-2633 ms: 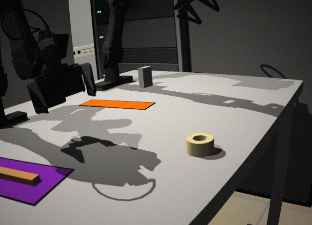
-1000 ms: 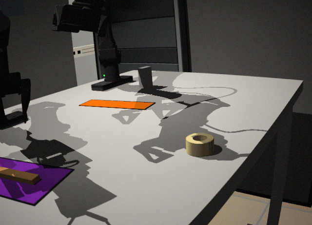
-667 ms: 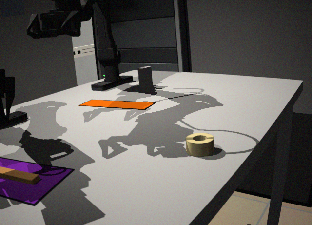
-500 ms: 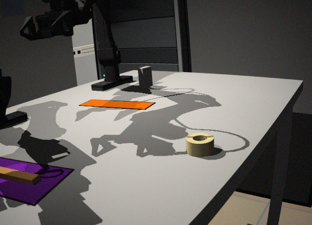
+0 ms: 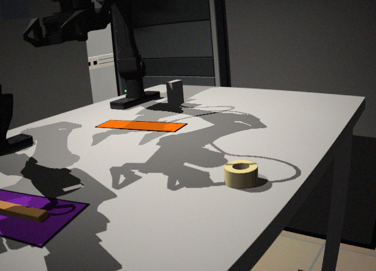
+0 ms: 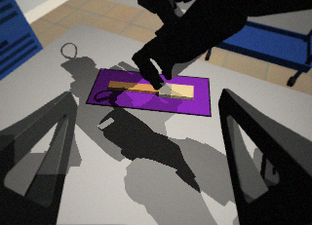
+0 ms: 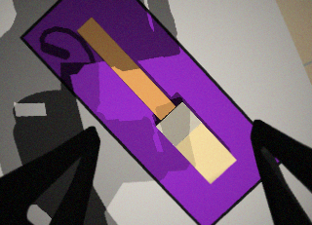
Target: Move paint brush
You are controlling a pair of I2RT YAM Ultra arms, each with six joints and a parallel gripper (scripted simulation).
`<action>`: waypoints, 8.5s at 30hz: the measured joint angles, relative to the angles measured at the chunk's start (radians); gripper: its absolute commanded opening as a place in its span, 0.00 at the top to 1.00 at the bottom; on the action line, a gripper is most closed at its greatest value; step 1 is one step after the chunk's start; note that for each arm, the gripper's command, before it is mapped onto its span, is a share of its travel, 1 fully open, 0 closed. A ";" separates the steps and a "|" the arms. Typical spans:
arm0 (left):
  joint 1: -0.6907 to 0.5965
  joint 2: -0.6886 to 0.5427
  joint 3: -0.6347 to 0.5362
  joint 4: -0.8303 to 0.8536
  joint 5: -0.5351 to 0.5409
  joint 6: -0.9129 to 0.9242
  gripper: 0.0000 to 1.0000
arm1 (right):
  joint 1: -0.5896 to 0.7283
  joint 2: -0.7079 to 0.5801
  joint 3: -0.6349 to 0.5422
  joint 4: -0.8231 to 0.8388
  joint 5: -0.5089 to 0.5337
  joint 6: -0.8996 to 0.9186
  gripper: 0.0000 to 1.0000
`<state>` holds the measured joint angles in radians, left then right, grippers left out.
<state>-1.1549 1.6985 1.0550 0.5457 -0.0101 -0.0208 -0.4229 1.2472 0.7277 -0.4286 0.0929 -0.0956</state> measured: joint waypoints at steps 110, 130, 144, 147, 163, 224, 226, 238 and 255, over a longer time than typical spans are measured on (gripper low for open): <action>0.000 0.000 0.000 0.001 0.000 0.000 0.00 | -0.023 0.657 0.702 -0.664 -0.094 -0.650 0.84; 0.095 -0.481 -0.053 -0.560 -0.019 -0.001 0.00 | -0.023 0.656 0.711 -0.715 -0.094 -0.650 0.84; 0.181 -1.094 -0.057 -1.209 -0.055 -0.012 0.00 | -0.023 0.656 0.711 -0.715 -0.094 -0.650 0.84; 0.183 -1.233 -0.057 -1.345 -0.074 -0.019 0.00 | -0.023 0.656 0.711 -0.713 -0.093 -0.641 0.84; 0.294 -1.555 -0.056 -1.711 -0.063 -0.019 0.00 | 0.421 0.447 0.412 -0.634 -0.103 -0.148 0.84; 0.296 -1.555 -0.056 -1.725 -0.057 -0.016 0.00 | 1.408 0.843 0.876 -0.678 -0.106 0.896 0.84; 0.296 -1.555 -0.056 -1.725 -0.057 -0.016 0.00 | 1.408 0.845 0.876 -0.676 -0.106 0.896 0.84; 0.296 -1.555 -0.056 -1.725 -0.057 -0.016 0.00 | 1.408 0.851 0.838 -0.624 -0.106 0.896 0.84; 0.296 -1.555 -0.056 -1.725 -0.057 -0.016 0.00 | 1.408 0.855 0.785 -0.567 -0.106 0.903 0.84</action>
<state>-0.8585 0.1432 0.9989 -1.1790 -0.0669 -0.0364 0.9848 2.1017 1.5124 -0.9955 -0.0132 0.8070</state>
